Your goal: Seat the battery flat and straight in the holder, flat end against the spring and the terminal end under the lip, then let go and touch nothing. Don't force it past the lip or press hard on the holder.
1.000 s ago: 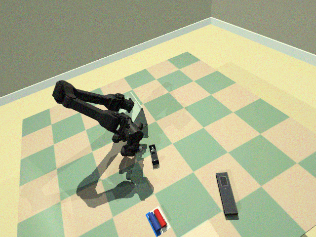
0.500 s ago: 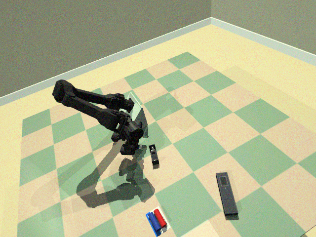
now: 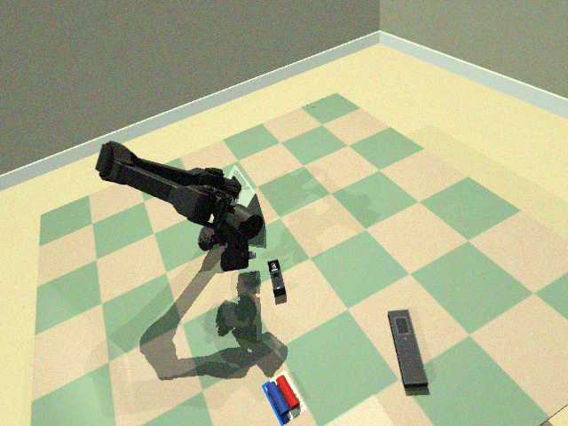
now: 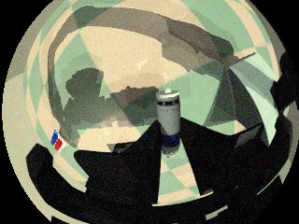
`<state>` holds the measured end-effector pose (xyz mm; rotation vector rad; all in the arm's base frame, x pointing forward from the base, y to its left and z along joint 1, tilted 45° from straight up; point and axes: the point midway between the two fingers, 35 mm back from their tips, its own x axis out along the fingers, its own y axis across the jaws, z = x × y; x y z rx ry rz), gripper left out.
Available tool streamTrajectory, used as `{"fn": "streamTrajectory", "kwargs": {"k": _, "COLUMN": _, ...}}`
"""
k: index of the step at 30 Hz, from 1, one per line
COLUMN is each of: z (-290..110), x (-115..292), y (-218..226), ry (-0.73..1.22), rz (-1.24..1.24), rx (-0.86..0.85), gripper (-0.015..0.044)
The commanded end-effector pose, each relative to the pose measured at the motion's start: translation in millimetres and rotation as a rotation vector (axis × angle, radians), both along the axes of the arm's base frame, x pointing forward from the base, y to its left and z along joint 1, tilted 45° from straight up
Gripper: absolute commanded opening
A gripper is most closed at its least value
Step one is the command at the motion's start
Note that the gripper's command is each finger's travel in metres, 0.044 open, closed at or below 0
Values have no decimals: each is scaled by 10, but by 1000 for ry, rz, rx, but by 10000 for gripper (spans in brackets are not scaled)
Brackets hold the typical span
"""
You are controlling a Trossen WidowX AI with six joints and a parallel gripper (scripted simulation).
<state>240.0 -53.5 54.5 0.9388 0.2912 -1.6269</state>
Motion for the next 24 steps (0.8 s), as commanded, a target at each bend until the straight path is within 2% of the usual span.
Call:
{"fn": "streamTrajectory", "kwargs": {"k": 1, "z": -3, "x": 87, "y": 57, "ry": 117, "rz": 119, "rx": 5, "gripper": 59}}
{"fn": "streamTrajectory", "kwargs": {"k": 24, "z": -136, "x": 649, "y": 432, "ry": 993, "rz": 998, "rx": 4, "gripper": 59}}
